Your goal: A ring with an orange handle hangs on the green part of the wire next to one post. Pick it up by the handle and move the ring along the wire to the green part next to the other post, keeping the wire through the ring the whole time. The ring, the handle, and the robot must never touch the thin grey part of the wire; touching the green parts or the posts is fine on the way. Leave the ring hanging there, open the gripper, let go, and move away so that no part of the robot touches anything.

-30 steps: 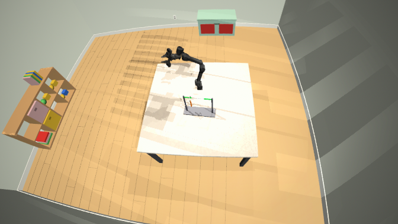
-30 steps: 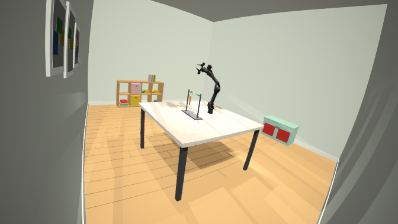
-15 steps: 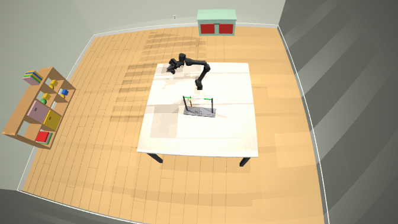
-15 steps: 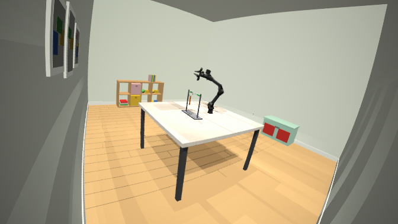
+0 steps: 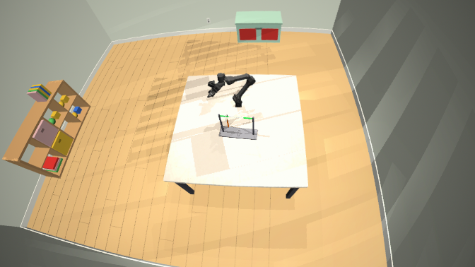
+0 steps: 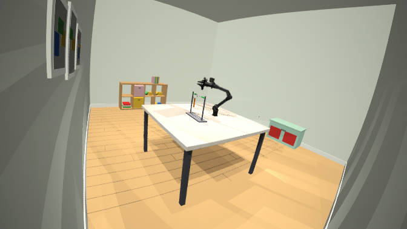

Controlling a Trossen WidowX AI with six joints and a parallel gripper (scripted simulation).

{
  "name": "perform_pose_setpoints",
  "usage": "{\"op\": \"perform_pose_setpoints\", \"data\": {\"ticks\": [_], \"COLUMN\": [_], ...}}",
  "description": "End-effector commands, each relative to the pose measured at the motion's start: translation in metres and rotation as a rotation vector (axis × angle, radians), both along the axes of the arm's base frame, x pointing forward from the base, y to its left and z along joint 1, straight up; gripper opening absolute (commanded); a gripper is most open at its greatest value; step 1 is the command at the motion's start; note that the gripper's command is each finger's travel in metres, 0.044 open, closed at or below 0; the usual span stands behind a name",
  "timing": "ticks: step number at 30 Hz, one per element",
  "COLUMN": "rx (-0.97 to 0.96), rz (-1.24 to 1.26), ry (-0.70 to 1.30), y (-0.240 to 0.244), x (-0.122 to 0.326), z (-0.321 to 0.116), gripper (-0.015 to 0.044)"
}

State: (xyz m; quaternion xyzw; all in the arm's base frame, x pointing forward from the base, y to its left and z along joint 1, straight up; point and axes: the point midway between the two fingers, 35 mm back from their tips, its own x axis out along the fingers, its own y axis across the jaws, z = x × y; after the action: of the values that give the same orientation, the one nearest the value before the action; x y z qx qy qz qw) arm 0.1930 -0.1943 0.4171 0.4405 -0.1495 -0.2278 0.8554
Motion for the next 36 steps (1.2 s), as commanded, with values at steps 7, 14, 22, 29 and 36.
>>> {"op": "perform_pose_setpoints", "data": {"ticks": [7,14,22,29,36], "rx": [-0.162,-0.279,-0.429,-0.578,-0.612], "rz": [0.137,0.241,0.371,0.493,0.52], "ry": [0.193,0.306,0.423,0.514,0.532], "y": [0.04,0.069,0.104,0.135,0.141], "x": [0.014,0.025,0.031,0.03,0.025], "z": [-0.088,-0.151,-0.226,-0.293,-0.308], "gripper": [0.016,0.016,0.016,0.016,0.016]}}
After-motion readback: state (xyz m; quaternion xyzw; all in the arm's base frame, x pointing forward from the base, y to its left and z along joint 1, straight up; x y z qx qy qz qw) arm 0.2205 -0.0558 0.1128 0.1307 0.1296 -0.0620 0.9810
